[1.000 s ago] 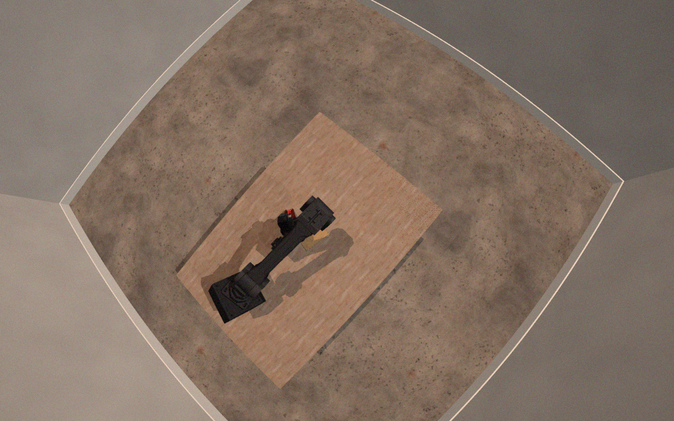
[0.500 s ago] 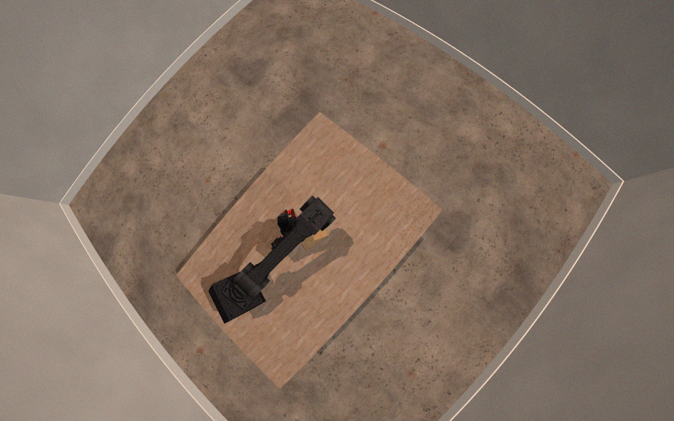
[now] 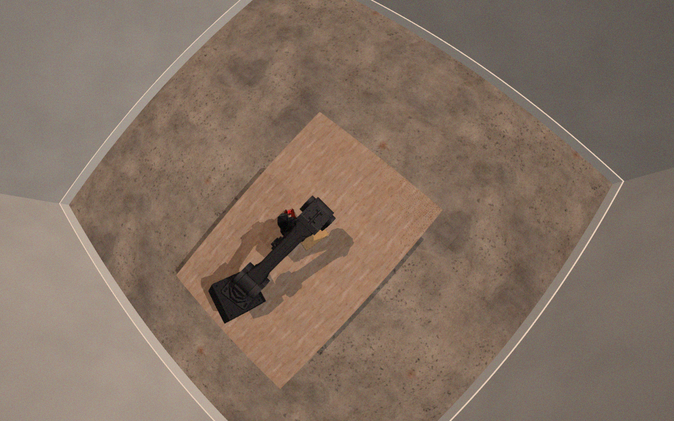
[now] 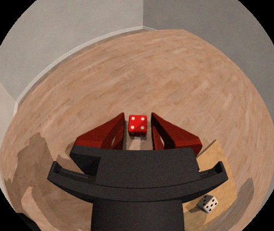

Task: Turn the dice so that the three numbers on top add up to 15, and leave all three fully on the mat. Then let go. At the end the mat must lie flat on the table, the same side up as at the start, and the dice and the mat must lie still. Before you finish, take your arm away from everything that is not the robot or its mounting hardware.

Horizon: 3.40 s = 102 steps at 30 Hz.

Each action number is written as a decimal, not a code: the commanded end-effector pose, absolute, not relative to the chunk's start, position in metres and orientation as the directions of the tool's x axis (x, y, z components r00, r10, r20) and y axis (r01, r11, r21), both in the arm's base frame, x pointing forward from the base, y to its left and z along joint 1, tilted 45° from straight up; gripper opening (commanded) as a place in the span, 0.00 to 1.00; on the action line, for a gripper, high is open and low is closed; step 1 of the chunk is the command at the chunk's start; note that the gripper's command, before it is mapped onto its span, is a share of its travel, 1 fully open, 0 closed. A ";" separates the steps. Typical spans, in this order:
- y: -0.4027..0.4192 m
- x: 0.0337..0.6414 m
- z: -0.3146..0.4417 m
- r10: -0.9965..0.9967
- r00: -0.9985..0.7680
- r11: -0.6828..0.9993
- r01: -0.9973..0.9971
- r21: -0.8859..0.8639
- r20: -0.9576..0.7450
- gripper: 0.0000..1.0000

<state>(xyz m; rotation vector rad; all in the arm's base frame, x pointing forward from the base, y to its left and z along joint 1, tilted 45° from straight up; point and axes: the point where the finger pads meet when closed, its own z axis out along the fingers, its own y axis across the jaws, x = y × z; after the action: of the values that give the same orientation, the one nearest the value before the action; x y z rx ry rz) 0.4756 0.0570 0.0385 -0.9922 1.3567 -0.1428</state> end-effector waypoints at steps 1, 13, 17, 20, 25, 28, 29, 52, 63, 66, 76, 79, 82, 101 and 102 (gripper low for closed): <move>0.054 0.477 0.037 -0.618 0.280 0.601 -0.434 -0.671 -0.735 0.34; 0.054 0.477 0.037 -0.618 0.280 0.601 -0.433 -0.671 -0.734 0.34; 0.052 0.465 0.032 -0.618 0.263 0.603 -0.445 -0.662 -0.741 0.34; 0.049 0.454 0.033 -0.619 0.260 0.602 -0.448 -0.660 -0.741 0.34; 0.043 0.447 0.046 -0.620 0.278 0.601 -0.432 -0.672 -0.733 0.34; 0.038 0.436 0.047 -0.621 0.278 0.600 -0.432 -0.673 -0.733 0.34; 0.036 0.433 0.047 -0.621 0.277 0.600 -0.433 -0.673 -0.733 0.34; 0.049 0.399 0.064 -0.602 0.259 0.606 -0.469 -0.643 -0.755 0.34; 0.056 0.383 0.082 -0.603 0.260 0.606 -0.466 -0.645 -0.755 0.34; 0.052 0.383 0.083 -0.605 0.254 0.610 -0.460 -0.645 -0.754 0.34; 0.058 0.385 0.084 -0.642 0.222 0.595 -0.459 -0.659 -0.734 0.34; 0.060 0.385 0.085 -0.678 0.162 0.592 -0.458 -0.663 -0.717 0.34; 0.064 0.390 0.091 -0.720 0.075 0.592 -0.453 -0.666 -0.690 0.34; 0.098 0.406 0.128 -0.760 -0.572 0.601 -0.437 -0.670 -0.308 0.34; 0.099 0.406 0.129 -0.755 -0.585 0.600 -0.436 -0.670 -0.295 0.34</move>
<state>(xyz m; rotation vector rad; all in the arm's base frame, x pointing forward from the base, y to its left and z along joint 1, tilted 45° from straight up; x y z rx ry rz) 0.4013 0.0900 0.1257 -1.0000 2.1994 -0.7566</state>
